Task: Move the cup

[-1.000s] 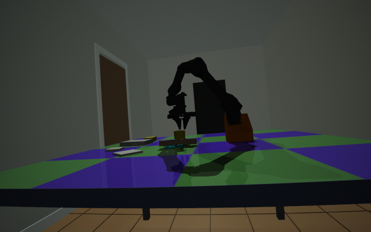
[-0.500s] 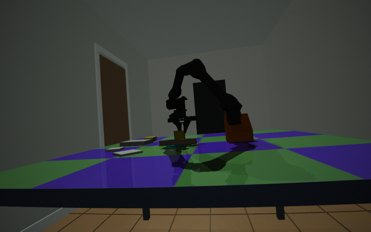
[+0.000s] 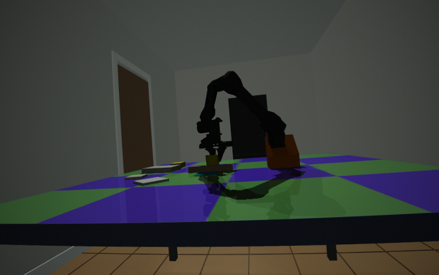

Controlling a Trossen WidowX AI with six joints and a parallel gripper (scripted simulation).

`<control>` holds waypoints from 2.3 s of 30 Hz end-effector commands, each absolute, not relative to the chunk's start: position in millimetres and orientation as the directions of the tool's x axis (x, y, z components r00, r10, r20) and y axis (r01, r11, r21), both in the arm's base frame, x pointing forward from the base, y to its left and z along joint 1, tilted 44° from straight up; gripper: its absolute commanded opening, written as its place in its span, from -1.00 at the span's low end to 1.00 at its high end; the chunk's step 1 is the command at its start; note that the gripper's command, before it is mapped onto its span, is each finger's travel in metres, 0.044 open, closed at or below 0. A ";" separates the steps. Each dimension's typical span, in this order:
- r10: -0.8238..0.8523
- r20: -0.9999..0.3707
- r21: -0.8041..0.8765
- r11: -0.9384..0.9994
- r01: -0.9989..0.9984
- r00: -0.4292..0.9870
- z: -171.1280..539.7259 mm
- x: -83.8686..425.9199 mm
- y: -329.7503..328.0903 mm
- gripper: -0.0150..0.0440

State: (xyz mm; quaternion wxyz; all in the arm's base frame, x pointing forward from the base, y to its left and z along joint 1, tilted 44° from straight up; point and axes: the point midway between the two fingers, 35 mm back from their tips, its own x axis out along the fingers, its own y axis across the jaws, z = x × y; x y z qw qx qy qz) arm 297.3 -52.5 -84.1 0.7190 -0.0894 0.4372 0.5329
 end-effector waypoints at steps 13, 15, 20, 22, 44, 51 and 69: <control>0.688 -0.724 0.337 0.416 -0.845 0.050 -83.9 297.5 -52.5 -0.24; 0.688 -0.724 0.337 0.416 -0.845 0.050 -83.9 297.5 -52.5 -0.29; 0.688 -0.724 0.337 0.416 -0.845 0.050 -83.9 297.5 -52.5 -0.40; 0.688 -0.724 0.337 0.416 -0.845 0.050 -83.9 297.5 -52.5 -0.49; 0.697 -0.716 0.355 0.420 -0.835 0.046 -49.9 283.8 -85.8 -0.49; 0.697 -0.716 0.355 0.420 -0.835 0.046 -49.9 283.8 -85.8 -0.49; 0.694 -0.719 0.350 0.420 -0.838 0.048 -37.7 285.4 -73.2 -0.49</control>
